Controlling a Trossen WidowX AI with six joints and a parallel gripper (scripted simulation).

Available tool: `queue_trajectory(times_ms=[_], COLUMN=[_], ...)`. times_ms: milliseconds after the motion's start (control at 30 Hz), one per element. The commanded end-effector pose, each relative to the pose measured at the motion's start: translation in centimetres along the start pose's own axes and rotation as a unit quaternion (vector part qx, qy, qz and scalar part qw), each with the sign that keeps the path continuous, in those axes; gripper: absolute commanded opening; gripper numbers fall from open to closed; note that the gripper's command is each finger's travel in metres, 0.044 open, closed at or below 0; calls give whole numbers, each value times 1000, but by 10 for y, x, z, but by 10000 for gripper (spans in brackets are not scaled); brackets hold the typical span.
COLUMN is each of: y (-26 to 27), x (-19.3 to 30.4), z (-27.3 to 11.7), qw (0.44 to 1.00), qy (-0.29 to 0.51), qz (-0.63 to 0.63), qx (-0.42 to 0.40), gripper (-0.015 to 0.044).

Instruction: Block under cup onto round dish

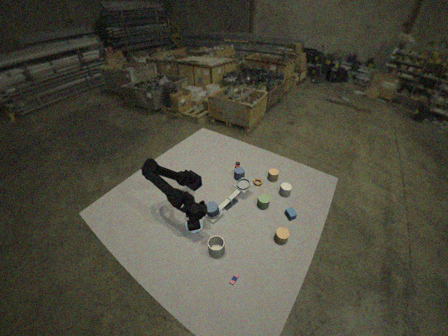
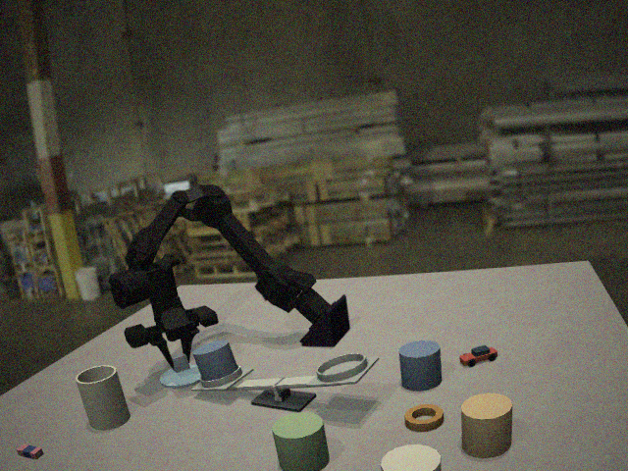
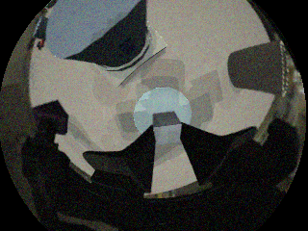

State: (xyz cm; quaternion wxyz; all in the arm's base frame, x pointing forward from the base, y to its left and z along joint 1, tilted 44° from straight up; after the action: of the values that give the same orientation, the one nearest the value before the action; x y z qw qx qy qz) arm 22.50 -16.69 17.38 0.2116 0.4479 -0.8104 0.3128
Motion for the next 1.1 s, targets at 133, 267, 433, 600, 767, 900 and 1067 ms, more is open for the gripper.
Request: queue_trajectory(times_ms=[133, 267, 433, 600, 767, 900, 1067], y=[0, 0, 0, 0, 0, 0, 0], x=[-1, 0, 0, 0, 0, -2, -1], z=[14, 12, 12, 12, 9, -36, -45], qw=[1000, 1000, 1000, 1000, 1000, 1000, 1000], qy=[-2, 0, 0, 0, 0, -3, -3], qz=[-1, 0, 0, 0, 0, -1, -2], qx=[0, 0, 0, 0, -1, -1, -1], gripper=[0, 26, 157, 289, 420, 440, 440])
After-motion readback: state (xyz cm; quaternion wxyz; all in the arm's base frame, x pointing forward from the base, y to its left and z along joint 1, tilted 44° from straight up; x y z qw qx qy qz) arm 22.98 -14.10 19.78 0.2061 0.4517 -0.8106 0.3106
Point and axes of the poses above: the point midway between the two fingers, 35 mm back from their tips, its own z axis out along the fingers, its own y axis across the jaws, x = y × z, the point moved 1 cm from there along -z, back along the fingers, and after that the axes turned 9 degrees about -z, right-handed, at the moved point
